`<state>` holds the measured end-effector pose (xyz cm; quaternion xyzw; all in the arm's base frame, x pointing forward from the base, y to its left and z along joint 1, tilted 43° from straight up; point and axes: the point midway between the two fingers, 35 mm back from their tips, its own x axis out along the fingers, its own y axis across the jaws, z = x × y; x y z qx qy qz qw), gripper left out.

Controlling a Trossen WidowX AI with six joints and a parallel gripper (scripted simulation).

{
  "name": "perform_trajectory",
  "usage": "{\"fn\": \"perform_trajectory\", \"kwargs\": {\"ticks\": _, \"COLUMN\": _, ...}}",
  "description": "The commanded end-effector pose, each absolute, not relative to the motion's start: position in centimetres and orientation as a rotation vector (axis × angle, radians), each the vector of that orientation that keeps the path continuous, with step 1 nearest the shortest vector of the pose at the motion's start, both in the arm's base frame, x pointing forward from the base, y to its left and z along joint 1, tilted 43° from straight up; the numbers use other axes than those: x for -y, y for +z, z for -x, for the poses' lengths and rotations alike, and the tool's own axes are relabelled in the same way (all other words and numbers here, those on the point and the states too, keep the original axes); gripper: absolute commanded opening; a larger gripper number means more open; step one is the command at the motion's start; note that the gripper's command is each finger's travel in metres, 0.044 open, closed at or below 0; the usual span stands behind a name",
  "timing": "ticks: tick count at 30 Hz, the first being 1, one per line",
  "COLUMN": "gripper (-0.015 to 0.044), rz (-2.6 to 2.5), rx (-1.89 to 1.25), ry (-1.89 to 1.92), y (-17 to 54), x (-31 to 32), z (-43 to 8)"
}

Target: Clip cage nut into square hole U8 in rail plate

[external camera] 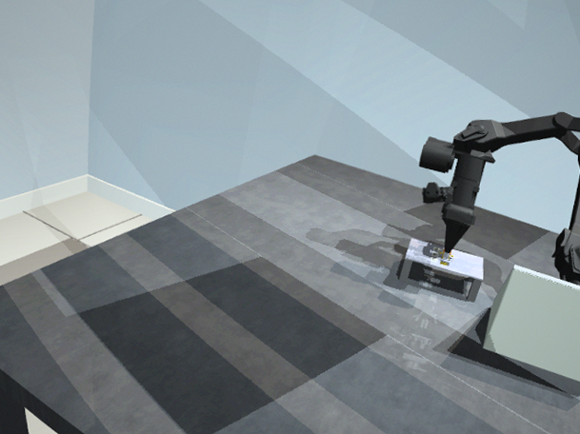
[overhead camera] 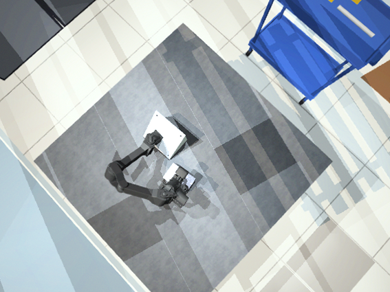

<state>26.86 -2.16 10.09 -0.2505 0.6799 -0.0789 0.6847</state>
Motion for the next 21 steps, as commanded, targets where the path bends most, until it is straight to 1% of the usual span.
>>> {"fn": "perform_trajectory", "kwargs": {"ticks": 1, "gripper": 0.0026, "rz": 0.567, "rx": -1.522, "ry": -0.19, "y": 10.01, "x": 2.19, "z": -26.85}}
{"fn": "perform_trajectory", "kwargs": {"ticks": 21, "gripper": 0.0026, "rz": 0.601, "rx": -1.511, "ry": -0.223, "y": 9.85, "x": 2.02, "z": -26.81}}
